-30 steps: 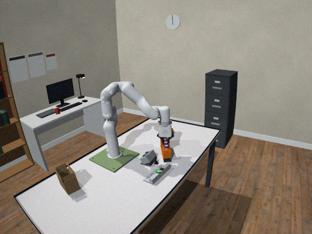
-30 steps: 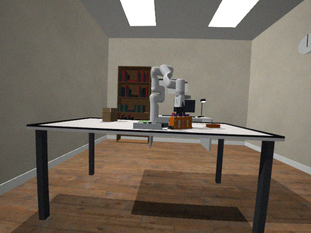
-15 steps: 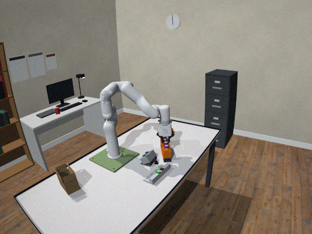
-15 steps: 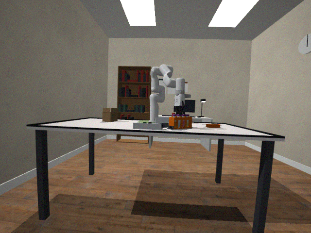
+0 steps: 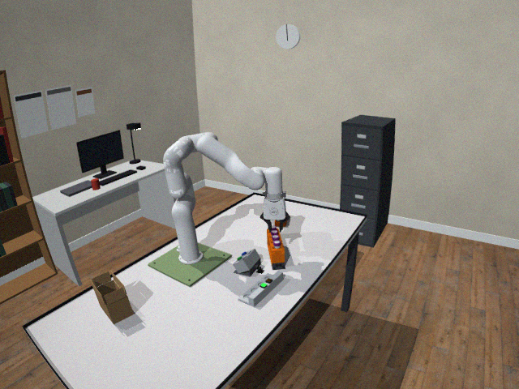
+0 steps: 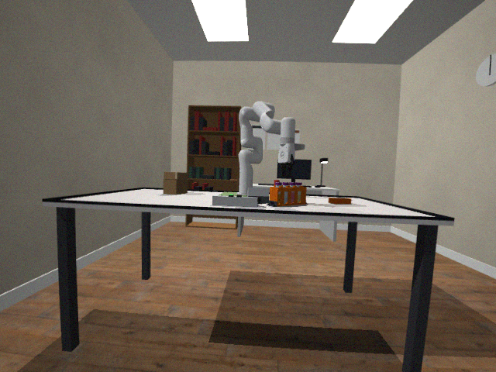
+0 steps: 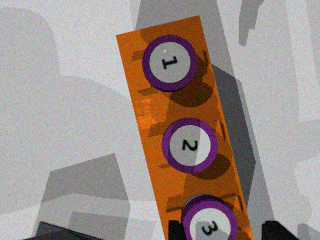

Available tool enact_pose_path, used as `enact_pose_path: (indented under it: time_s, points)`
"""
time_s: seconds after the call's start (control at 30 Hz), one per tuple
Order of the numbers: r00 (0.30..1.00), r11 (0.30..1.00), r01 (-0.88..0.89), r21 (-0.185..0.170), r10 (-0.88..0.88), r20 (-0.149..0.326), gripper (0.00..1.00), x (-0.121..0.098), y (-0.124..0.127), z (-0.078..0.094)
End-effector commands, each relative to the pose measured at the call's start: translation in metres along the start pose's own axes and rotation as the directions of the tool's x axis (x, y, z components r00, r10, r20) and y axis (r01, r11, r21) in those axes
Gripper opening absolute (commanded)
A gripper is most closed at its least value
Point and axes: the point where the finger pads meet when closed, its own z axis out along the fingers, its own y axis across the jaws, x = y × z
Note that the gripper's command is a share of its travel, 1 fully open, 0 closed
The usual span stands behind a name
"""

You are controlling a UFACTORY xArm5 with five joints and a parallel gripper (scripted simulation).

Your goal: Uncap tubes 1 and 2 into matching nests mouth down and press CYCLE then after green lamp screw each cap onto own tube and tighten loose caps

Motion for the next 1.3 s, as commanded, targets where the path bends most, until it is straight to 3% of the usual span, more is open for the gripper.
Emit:
enact_pose_path:
  time_s: [0.0, 0.07, 0.3, 0.63, 0.97, 1.27]
  points:
    - [0.986, 0.986, 0.166, -0.002, -0.166, 0.007, 0.46, -0.016, 0.005, -0.004]
    - [0.958, 0.958, 0.288, -0.002, -0.288, 0.007, 0.46, -0.03, 0.008, -0.005]
    - [0.883, 0.883, 0.469, 0.0, -0.469, 0.007, 0.46, -0.05, 0.013, -0.005]
    - [0.883, 0.883, 0.469, 0.0, -0.469, 0.007, 0.46, -0.05, 0.013, -0.005]
    - [0.883, 0.883, 0.469, 0.0, -0.469, 0.007, 0.46, -0.051, 0.014, 0.025]
    - [0.883, 0.883, 0.469, 0.0, -0.469, 0.007, 0.46, -0.051, 0.014, 0.031]
